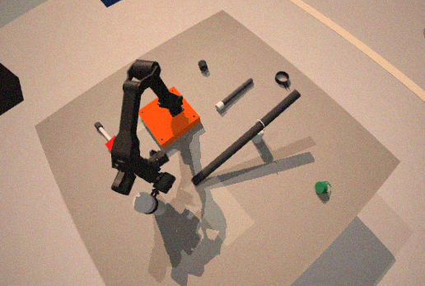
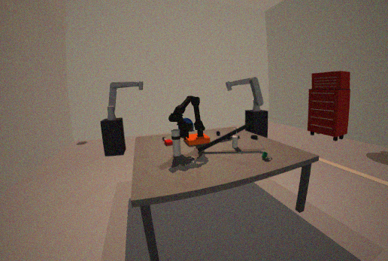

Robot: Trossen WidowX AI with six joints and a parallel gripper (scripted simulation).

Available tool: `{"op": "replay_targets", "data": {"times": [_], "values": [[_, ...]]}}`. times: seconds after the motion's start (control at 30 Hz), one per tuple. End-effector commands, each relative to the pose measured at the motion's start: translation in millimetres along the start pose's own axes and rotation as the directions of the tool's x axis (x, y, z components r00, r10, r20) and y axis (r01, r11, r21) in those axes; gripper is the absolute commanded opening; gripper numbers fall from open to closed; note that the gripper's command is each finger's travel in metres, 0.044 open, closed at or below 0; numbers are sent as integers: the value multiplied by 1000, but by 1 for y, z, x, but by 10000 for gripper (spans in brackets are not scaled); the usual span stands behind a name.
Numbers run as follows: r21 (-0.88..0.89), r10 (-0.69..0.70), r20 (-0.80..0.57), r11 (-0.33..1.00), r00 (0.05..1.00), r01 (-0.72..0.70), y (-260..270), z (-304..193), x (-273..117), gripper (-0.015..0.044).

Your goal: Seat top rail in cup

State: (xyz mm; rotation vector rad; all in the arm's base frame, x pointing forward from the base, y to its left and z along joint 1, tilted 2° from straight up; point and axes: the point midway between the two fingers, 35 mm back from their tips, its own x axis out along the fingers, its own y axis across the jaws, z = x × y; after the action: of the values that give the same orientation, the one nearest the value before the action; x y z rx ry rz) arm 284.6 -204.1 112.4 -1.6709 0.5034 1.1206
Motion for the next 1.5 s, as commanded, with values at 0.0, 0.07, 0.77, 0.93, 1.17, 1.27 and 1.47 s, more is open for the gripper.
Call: {"op": "replay_targets", "data": {"times": [0.0, 0.07, 0.77, 0.93, 1.17, 1.27, 1.47], "values": [[23, 0, -23, 1000, 1000, 1, -3, -1, 0, 0], [39, 0, -32, 999, 999, 1, -5, -1, 1, 0], [168, 6, -106, 986, 994, 12, -17, -3, 8, 0], [193, 8, -120, 981, 993, 16, -19, -4, 9, 0], [244, 14, -149, 970, 989, 23, -24, -5, 12, 0], [253, 15, -155, 967, 988, 25, -25, -5, 12, 0], [302, 23, -183, 953, 983, 34, -30, -7, 15, 0]]}}
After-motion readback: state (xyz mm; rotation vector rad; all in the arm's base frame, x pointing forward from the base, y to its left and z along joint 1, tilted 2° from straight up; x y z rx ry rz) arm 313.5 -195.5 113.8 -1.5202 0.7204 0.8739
